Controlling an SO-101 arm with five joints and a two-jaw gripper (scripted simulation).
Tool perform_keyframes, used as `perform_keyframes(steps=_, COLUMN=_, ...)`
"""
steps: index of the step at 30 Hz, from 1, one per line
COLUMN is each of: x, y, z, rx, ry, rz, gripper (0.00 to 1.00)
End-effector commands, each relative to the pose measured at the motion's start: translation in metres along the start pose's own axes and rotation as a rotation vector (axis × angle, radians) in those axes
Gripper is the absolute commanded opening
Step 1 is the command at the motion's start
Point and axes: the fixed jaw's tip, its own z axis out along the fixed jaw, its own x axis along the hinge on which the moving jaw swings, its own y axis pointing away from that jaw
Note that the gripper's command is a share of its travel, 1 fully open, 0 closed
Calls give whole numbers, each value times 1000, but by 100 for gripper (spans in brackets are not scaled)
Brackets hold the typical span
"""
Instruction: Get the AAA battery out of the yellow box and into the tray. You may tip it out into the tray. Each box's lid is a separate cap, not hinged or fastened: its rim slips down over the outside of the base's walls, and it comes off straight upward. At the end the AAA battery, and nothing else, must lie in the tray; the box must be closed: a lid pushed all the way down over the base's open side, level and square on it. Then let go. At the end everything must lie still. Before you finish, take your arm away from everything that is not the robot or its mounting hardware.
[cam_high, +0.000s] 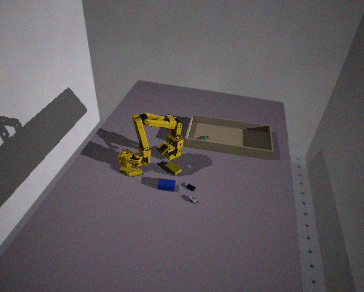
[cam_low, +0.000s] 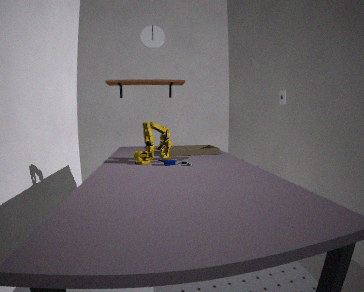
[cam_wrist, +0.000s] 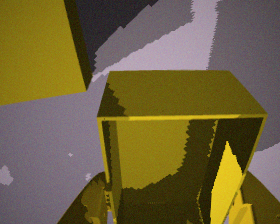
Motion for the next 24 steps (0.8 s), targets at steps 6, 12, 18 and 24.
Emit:
perform_keyframes(steps=6, x=3, y=2, z=3, rx=-5, ry=27, rz=-2, gripper=20)
perform_keyframes(steps=12, x=3, y=2, z=5, rx=-5, ry=27, rz=-2, gripper=20)
perform_keyframes(steps=18, x=3, y=2, z=5, rx=-5, ry=27, rz=-2, gripper=20)
perform_keyframes(steps=24, x=3, y=2, z=5, rx=-5, ry=27, rz=-2, gripper=20)
